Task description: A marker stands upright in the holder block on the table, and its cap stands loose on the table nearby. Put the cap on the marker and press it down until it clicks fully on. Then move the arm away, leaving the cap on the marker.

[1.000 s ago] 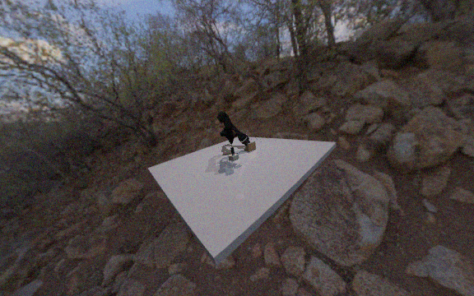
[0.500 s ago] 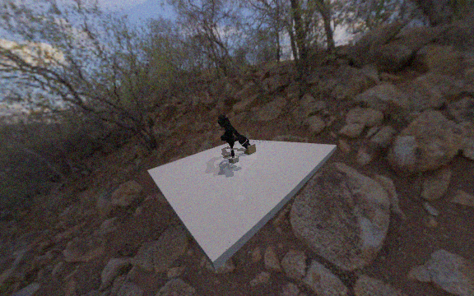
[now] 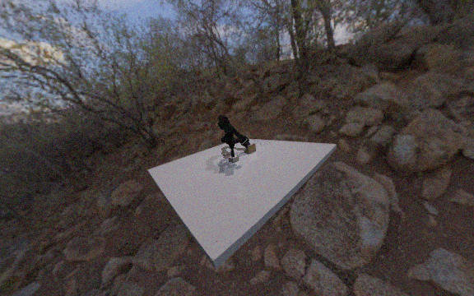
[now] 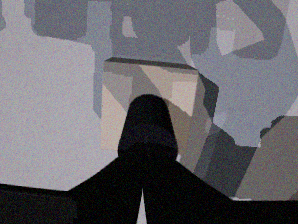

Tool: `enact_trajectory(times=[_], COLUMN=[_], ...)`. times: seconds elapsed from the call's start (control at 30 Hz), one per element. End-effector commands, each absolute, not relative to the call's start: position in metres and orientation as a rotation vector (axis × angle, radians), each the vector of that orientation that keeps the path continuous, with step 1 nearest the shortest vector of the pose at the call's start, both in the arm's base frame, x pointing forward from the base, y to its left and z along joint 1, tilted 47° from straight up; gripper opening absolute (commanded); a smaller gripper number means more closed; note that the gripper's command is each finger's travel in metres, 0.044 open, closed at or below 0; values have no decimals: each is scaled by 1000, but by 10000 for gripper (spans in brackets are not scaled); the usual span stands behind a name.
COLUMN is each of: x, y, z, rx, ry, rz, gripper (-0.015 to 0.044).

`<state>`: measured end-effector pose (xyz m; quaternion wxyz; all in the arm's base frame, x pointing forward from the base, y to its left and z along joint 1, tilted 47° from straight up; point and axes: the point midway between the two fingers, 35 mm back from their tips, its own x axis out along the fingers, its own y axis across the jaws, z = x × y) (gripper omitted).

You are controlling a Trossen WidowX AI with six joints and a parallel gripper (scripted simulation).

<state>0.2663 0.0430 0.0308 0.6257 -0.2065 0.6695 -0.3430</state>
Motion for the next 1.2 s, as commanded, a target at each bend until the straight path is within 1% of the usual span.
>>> enact_trajectory(times=[0.0, 0.2, 0.37, 0.53, 1.07, 1.1, 1.17], x=[267, 270, 276, 275, 275, 275, 275], y=[44, 50, 100, 106, 106, 106, 106], z=[31, 33, 87, 94, 94, 94, 94], rx=[-474, -479, -472, -471, -471, -471, -471], ry=[1535, 1534, 1496, 1491, 1491, 1491, 1491], rz=[-787, -749, -693, -685, -685, -685, -685], gripper=[0, 0, 0, 0, 420, 440, 440])
